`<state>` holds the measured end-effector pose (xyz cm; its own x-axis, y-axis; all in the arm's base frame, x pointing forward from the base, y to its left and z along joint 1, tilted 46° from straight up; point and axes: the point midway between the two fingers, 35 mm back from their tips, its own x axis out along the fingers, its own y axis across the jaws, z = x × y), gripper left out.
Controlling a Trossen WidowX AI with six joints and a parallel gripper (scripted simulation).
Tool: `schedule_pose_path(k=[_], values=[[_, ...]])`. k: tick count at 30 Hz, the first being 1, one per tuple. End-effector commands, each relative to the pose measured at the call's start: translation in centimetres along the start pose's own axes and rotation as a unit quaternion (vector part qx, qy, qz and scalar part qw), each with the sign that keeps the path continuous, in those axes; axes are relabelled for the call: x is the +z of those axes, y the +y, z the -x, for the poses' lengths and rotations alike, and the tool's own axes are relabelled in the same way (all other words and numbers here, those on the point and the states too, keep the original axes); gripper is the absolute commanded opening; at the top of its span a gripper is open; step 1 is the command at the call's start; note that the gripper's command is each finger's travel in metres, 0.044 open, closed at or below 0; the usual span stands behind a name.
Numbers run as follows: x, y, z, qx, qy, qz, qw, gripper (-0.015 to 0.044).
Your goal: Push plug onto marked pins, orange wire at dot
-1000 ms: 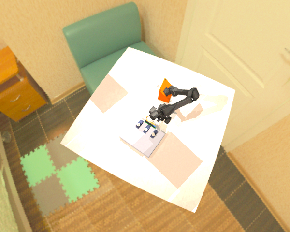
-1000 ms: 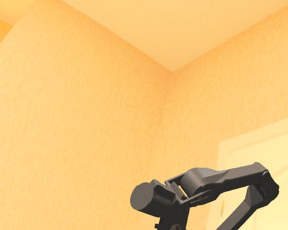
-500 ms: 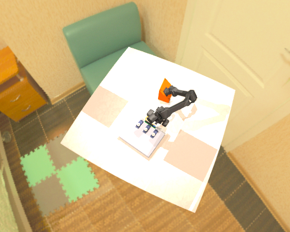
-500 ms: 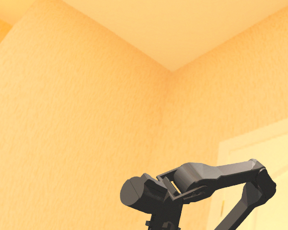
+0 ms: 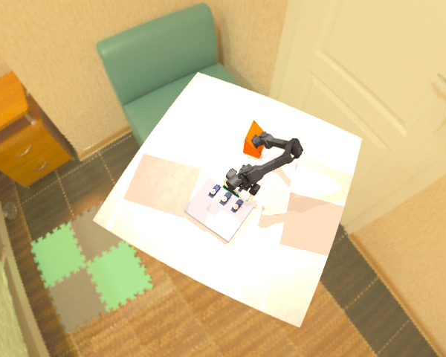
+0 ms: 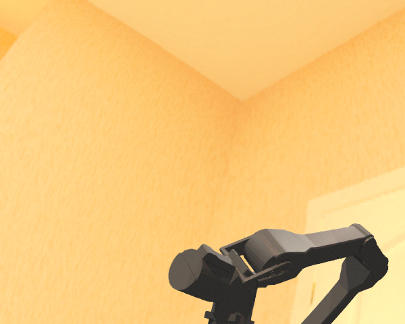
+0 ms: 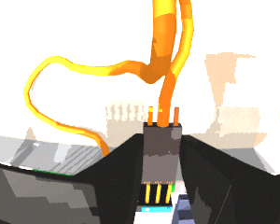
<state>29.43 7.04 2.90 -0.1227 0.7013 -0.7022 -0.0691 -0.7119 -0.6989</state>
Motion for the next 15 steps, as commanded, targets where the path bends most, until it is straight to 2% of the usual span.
schedule_pose_path(k=[1,15], values=[[0.03,-0.17,0.10,-0.002,0.001,-0.002,1.000,0.0000],[-0.85,-0.10,0.16,-0.002,0.001,-0.002,1.000,0.0000]])
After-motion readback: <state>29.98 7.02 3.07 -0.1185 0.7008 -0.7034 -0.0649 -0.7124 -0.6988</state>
